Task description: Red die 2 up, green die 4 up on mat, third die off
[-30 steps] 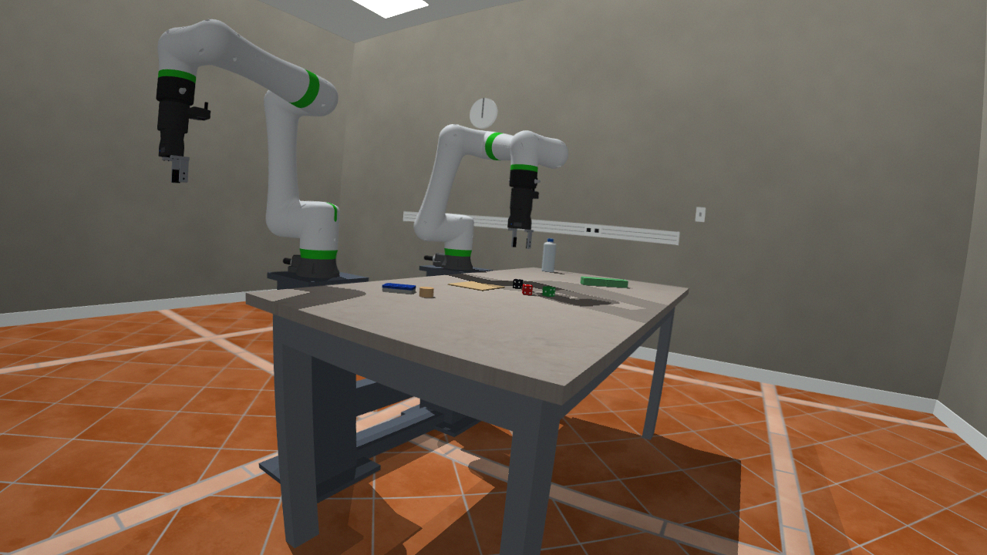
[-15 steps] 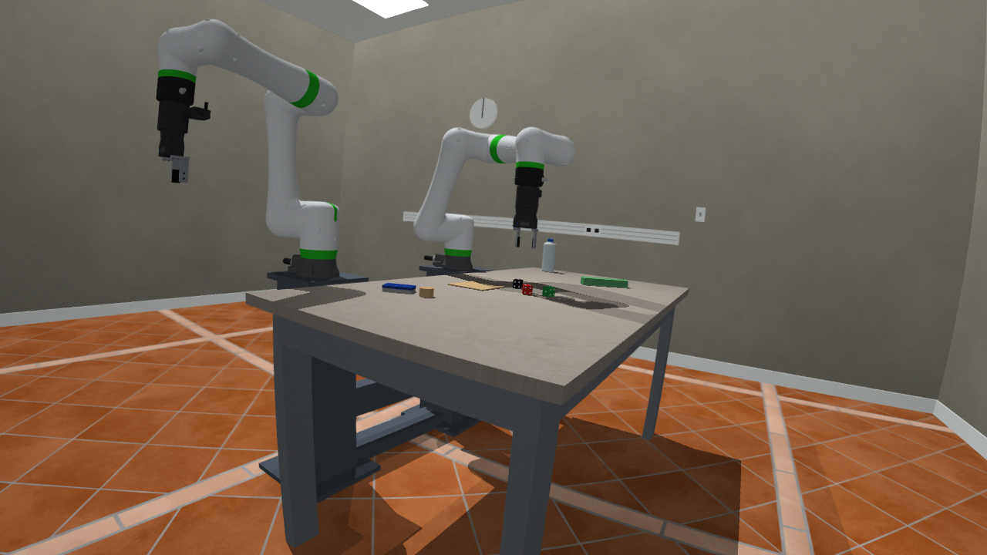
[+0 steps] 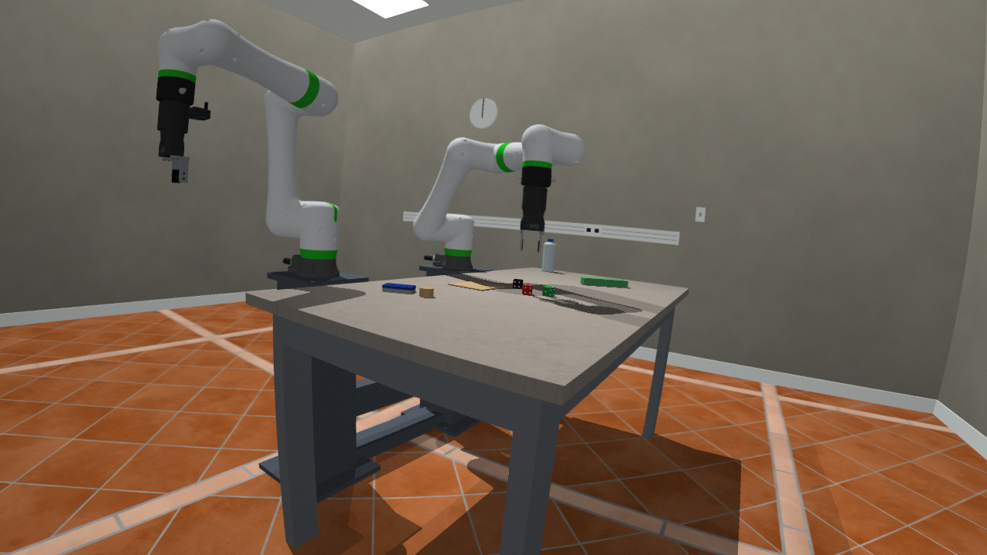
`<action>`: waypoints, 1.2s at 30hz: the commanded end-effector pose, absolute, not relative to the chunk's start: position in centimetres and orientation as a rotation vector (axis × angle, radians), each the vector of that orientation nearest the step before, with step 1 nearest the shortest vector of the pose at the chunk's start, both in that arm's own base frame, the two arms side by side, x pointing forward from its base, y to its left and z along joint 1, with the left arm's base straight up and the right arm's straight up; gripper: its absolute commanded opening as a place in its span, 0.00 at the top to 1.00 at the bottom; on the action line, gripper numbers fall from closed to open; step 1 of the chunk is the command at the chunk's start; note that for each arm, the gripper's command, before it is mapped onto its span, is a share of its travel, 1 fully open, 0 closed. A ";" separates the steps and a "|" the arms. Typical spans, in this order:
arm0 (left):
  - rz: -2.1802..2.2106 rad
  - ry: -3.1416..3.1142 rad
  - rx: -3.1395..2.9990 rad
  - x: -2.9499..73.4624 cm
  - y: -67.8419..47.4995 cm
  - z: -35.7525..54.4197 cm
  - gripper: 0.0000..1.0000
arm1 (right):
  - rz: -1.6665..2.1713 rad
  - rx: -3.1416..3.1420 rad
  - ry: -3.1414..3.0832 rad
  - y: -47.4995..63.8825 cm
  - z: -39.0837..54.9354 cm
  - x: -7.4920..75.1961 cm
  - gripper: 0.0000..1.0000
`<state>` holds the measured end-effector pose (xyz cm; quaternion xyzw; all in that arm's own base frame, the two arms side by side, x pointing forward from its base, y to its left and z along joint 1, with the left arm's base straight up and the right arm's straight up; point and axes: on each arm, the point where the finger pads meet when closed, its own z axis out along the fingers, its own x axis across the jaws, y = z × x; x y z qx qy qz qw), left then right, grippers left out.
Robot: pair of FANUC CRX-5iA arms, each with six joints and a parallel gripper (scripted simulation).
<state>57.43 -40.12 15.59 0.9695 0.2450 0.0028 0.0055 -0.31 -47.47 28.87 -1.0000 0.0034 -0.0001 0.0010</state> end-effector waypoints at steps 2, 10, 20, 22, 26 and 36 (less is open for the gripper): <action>0.000 0.862 3.021 58.2 -41.2 15.5 0.00 | 0.000 -3.142 0.011 -47.5 29.0 -0.3 0.00; 0.000 0.867 3.019 58.2 -41.2 15.5 0.00 | 0.000 -3.142 0.011 -47.5 29.0 -0.3 0.00; 0.000 0.859 3.022 58.3 -41.2 15.5 0.00 | 0.000 -3.142 0.011 -47.5 29.0 -0.3 0.00; 0.000 0.812 3.035 58.3 -41.2 15.4 0.00 | 0.000 -3.142 0.011 -47.5 29.0 -0.3 0.00; 0.000 0.619 3.080 58.3 -41.0 15.0 0.00 | 0.000 -3.142 0.011 -47.5 29.0 -0.3 0.00; 0.000 0.126 3.139 58.5 -40.8 14.1 0.00 | 0.000 -3.142 0.011 -47.5 29.0 -0.3 0.00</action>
